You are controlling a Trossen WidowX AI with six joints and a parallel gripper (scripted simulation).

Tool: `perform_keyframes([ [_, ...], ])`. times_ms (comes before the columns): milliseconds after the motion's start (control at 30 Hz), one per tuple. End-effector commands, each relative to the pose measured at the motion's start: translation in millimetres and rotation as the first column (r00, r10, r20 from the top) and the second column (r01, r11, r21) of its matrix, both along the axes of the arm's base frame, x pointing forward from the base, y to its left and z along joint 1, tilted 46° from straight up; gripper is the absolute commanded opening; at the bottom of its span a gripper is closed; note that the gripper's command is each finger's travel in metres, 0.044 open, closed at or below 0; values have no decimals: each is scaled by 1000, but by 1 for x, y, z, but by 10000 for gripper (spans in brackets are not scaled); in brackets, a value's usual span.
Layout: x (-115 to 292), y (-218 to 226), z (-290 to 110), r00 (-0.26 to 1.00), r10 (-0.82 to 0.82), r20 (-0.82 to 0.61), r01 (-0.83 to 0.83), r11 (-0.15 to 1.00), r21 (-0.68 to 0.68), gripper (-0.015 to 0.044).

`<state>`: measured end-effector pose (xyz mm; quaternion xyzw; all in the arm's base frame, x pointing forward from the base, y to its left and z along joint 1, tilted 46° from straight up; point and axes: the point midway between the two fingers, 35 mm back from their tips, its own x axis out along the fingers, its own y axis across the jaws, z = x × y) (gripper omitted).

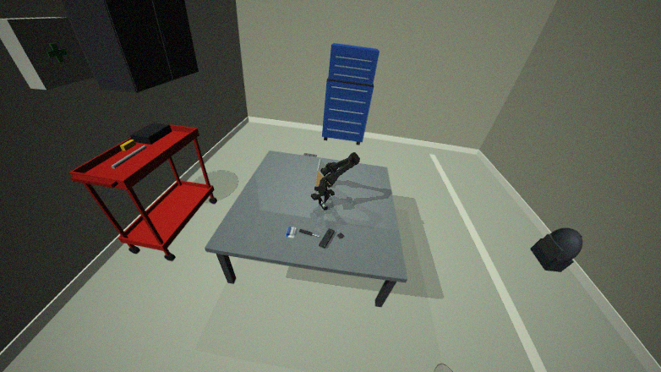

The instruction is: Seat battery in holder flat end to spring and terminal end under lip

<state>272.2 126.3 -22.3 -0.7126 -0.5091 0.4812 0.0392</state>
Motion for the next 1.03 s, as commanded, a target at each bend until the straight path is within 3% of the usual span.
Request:
perform_keyframes([
  [0, 2, -7, 6, 1000, 1, 1, -1, 1000, -2, 248],
  [267, 10, -51, 46, 1000, 6, 9, -6, 1000, -1, 440],
  [1000, 10, -56, 49, 1000, 6, 10, -6, 1000, 0, 440],
])
